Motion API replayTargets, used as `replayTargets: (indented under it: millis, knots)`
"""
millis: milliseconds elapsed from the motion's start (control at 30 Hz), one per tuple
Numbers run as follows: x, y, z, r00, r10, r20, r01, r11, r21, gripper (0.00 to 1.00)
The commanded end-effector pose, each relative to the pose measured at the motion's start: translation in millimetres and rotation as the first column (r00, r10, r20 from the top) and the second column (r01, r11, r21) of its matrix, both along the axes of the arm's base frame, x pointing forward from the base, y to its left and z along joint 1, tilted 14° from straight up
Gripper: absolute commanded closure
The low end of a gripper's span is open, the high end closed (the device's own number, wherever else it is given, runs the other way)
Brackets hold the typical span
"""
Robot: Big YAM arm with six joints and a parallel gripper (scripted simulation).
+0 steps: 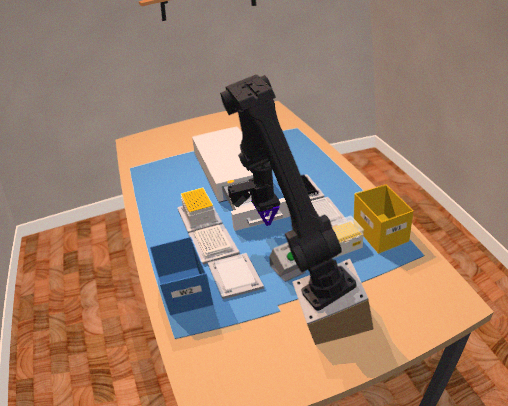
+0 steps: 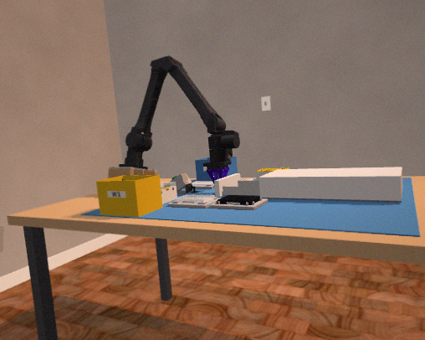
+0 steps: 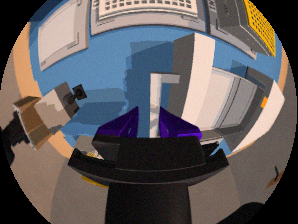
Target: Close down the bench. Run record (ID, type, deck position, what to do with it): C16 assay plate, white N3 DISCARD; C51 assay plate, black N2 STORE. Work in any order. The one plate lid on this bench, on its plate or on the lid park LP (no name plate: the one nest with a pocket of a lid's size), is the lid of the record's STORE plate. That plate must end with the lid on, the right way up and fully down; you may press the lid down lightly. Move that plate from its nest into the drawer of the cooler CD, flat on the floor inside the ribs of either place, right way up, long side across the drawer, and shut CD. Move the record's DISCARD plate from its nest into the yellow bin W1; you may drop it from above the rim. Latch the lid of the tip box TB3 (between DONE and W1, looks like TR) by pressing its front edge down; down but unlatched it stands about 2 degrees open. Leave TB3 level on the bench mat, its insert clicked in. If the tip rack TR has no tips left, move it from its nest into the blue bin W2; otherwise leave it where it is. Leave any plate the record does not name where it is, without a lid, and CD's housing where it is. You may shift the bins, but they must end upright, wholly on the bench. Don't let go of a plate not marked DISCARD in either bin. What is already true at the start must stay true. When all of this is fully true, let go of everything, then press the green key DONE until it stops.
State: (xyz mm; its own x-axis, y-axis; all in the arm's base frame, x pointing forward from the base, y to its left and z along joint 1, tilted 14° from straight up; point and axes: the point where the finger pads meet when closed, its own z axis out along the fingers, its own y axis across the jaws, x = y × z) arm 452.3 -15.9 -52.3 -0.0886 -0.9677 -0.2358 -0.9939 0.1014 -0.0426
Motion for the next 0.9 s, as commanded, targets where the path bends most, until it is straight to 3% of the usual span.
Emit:
replayTargets:
  millis: [0,800,867]
  knots:
    - [-1.0,-0.8,7.0,1.000,0.000,0.008,0.000,1.000,0.000,0.70]
    - [-1.0,-0.8,7.0,1.000,0.000,0.008,0.000,1.000,0.000,0.70]
    - [-0.4,-4.3,14.9,1.000,-0.002,0.016,0.002,1.000,-0.001,0.70]
